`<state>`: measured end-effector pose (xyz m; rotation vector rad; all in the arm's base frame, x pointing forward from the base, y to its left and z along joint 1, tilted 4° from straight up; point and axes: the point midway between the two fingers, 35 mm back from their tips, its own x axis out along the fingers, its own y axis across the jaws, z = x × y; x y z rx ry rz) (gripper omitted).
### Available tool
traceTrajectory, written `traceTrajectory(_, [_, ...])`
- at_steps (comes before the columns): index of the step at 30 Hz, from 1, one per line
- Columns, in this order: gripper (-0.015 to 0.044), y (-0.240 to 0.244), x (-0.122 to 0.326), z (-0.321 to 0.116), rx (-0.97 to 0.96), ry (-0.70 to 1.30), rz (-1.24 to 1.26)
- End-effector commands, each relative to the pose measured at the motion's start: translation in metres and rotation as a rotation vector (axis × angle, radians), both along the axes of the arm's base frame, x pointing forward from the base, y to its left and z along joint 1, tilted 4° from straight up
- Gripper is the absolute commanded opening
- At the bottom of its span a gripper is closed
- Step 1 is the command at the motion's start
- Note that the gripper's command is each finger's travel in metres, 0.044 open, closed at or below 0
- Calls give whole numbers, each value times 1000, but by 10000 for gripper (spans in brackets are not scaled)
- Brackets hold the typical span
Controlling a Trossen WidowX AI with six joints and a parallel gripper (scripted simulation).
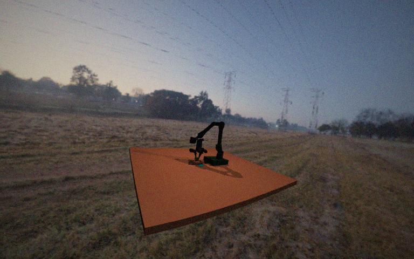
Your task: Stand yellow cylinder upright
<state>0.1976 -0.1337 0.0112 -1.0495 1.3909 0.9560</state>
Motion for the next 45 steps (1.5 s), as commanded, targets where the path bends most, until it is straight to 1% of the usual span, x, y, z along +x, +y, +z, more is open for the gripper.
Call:
traceTrajectory(1, [105,1,-1,-2,5,1,3])
traceTrajectory(5, [105,1,0,3,5,1,3])
traceTrajectory(22, [105,2,6,54,5,0,3])
traceTrajectory(39, [105,9,1,107,6,0,3])
traceTrajectory(45, [105,15,6,109,7,0,15])
